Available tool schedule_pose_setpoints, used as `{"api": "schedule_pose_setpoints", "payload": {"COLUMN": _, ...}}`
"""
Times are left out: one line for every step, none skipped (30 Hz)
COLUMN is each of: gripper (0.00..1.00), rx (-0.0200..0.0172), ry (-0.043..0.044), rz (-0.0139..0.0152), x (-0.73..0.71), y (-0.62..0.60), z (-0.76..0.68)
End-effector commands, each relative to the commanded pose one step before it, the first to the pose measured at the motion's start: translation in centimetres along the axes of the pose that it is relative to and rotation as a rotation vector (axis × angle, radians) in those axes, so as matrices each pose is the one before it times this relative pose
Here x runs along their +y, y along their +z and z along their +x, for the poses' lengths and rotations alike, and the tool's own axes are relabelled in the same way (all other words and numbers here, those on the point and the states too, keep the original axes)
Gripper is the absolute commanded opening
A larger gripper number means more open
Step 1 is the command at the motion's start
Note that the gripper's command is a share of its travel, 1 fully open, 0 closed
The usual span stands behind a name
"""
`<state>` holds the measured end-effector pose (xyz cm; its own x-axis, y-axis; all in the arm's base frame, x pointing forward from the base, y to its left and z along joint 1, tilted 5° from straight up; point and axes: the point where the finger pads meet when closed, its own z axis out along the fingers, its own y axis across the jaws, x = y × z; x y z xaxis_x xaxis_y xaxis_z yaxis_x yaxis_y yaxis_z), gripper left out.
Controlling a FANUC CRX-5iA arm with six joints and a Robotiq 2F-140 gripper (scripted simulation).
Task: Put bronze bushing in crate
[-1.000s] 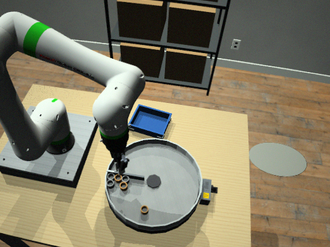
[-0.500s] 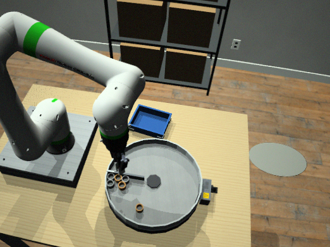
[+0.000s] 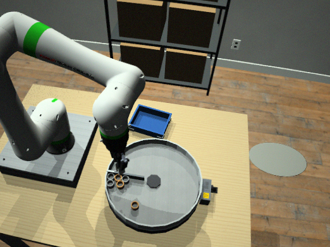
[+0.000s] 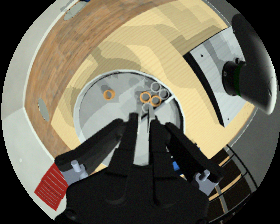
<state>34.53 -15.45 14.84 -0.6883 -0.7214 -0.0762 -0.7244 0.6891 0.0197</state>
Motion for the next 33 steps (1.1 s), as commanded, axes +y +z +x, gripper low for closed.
{"api": "schedule_pose_setpoints", "payload": {"gripper": 0.09, "rx": -0.00012, "ry": 0.00002, "rz": 0.00040, "x": -0.015, "y": -0.018, "z": -0.005}}
{"api": "schedule_pose_setpoints", "payload": {"gripper": 0.09, "rx": 0.00000, "ry": 0.00000, "rz": 0.00000, "x": 0.000, "y": 0.000, "z": 0.000}}
{"api": "schedule_pose_setpoints", "payload": {"gripper": 0.09, "rx": 0.00000, "ry": 0.00000, "rz": 0.00000, "x": 0.000, "y": 0.000, "z": 0.000}}
{"api": "schedule_pose_setpoints", "payload": {"gripper": 0.09, "rx": 0.00000, "ry": 0.00000, "rz": 0.00000, "x": 0.000, "y": 0.000, "z": 0.000}}
{"api": "schedule_pose_setpoints", "payload": {"gripper": 0.09, "rx": 0.00000, "ry": 0.00000, "rz": 0.00000, "x": 0.000, "y": 0.000, "z": 0.000}}
{"api": "schedule_pose_setpoints", "payload": {"gripper": 0.09, "rx": 0.00000, "ry": 0.00000, "rz": 0.00000, "x": 0.000, "y": 0.000, "z": 0.000}}
{"api": "schedule_pose_setpoints", "payload": {"gripper": 0.09, "rx": 0.00000, "ry": 0.00000, "rz": 0.00000, "x": 0.000, "y": 0.000, "z": 0.000}}
{"api": "schedule_pose_setpoints", "payload": {"gripper": 0.09, "rx": 0.00000, "ry": 0.00000, "rz": 0.00000, "x": 0.000, "y": 0.000, "z": 0.000}}
{"api": "schedule_pose_setpoints", "payload": {"gripper": 0.09, "rx": 0.00000, "ry": 0.00000, "rz": 0.00000, "x": 0.000, "y": 0.000, "z": 0.000}}
{"api": "schedule_pose_setpoints", "payload": {"gripper": 0.09, "rx": 0.00000, "ry": 0.00000, "rz": 0.00000, "x": 0.000, "y": 0.000, "z": 0.000}}
{"api": "schedule_pose_setpoints", "payload": {"gripper": 0.09, "rx": 0.00000, "ry": 0.00000, "rz": 0.00000, "x": 0.000, "y": 0.000, "z": 0.000}}
{"api": "schedule_pose_setpoints", "payload": {"gripper": 0.09, "rx": 0.00000, "ry": 0.00000, "rz": 0.00000, "x": 0.000, "y": 0.000, "z": 0.000}}
{"api": "schedule_pose_setpoints", "payload": {"gripper": 0.09, "rx": 0.00000, "ry": 0.00000, "rz": 0.00000, "x": 0.000, "y": 0.000, "z": 0.000}}
{"api": "schedule_pose_setpoints", "payload": {"gripper": 0.09, "rx": 0.00000, "ry": 0.00000, "rz": 0.00000, "x": 0.000, "y": 0.000, "z": 0.000}}
{"api": "schedule_pose_setpoints", "payload": {"gripper": 0.09, "rx": 0.00000, "ry": 0.00000, "rz": 0.00000, "x": 0.000, "y": 0.000, "z": 0.000}}
{"api": "schedule_pose_setpoints", "payload": {"gripper": 0.09, "rx": 0.00000, "ry": 0.00000, "rz": 0.00000, "x": 0.000, "y": 0.000, "z": 0.000}}
{"api": "schedule_pose_setpoints", "payload": {"gripper": 0.09, "rx": 0.00000, "ry": 0.00000, "rz": 0.00000, "x": 0.000, "y": 0.000, "z": 0.000}}
{"api": "schedule_pose_setpoints", "payload": {"gripper": 0.09, "rx": 0.00000, "ry": 0.00000, "rz": 0.00000, "x": 0.000, "y": 0.000, "z": 0.000}}
{"api": "schedule_pose_setpoints", "payload": {"gripper": 0.09, "rx": 0.00000, "ry": 0.00000, "rz": 0.00000, "x": 0.000, "y": 0.000, "z": 0.000}}
{"api": "schedule_pose_setpoints", "payload": {"gripper": 0.09, "rx": 0.00000, "ry": 0.00000, "rz": 0.00000, "x": 0.000, "y": 0.000, "z": 0.000}}
{"api": "schedule_pose_setpoints", "payload": {"gripper": 0.09, "rx": 0.00000, "ry": 0.00000, "rz": 0.00000, "x": 0.000, "y": 0.000, "z": 0.000}}
{"api": "schedule_pose_setpoints", "payload": {"gripper": 0.09, "rx": 0.00000, "ry": 0.00000, "rz": 0.00000, "x": 0.000, "y": 0.000, "z": 0.000}}
{"api": "schedule_pose_setpoints", "payload": {"gripper": 0.09, "rx": 0.00000, "ry": 0.00000, "rz": 0.00000, "x": 0.000, "y": 0.000, "z": 0.000}}
{"api": "schedule_pose_setpoints", "payload": {"gripper": 0.09, "rx": 0.00000, "ry": 0.00000, "rz": 0.00000, "x": 0.000, "y": 0.000, "z": 0.000}}
{"api": "schedule_pose_setpoints", "payload": {"gripper": 0.09, "rx": 0.00000, "ry": 0.00000, "rz": 0.00000, "x": 0.000, "y": 0.000, "z": 0.000}}
{"api": "schedule_pose_setpoints", "payload": {"gripper": 0.09, "rx": 0.00000, "ry": 0.00000, "rz": 0.00000, "x": 0.000, "y": 0.000, "z": 0.000}}
{"api": "schedule_pose_setpoints", "payload": {"gripper": 0.09, "rx": 0.00000, "ry": 0.00000, "rz": 0.00000, "x": 0.000, "y": 0.000, "z": 0.000}}
{"api": "schedule_pose_setpoints", "payload": {"gripper": 0.09, "rx": 0.00000, "ry": 0.00000, "rz": 0.00000, "x": 0.000, "y": 0.000, "z": 0.000}}
{"api": "schedule_pose_setpoints", "payload": {"gripper": 0.09, "rx": 0.00000, "ry": 0.00000, "rz": 0.00000, "x": 0.000, "y": 0.000, "z": 0.000}}
{"api": "schedule_pose_setpoints", "payload": {"gripper": 0.09, "rx": 0.00000, "ry": 0.00000, "rz": 0.00000, "x": 0.000, "y": 0.000, "z": 0.000}}
{"api": "schedule_pose_setpoints", "payload": {"gripper": 0.09, "rx": 0.00000, "ry": 0.00000, "rz": 0.00000, "x": 0.000, "y": 0.000, "z": 0.000}}
{"api": "schedule_pose_setpoints", "payload": {"gripper": 0.09, "rx": 0.00000, "ry": 0.00000, "rz": 0.00000, "x": 0.000, "y": 0.000, "z": 0.000}}
{"api": "schedule_pose_setpoints", "payload": {"gripper": 0.09, "rx": 0.00000, "ry": 0.00000, "rz": 0.00000, "x": 0.000, "y": 0.000, "z": 0.000}}
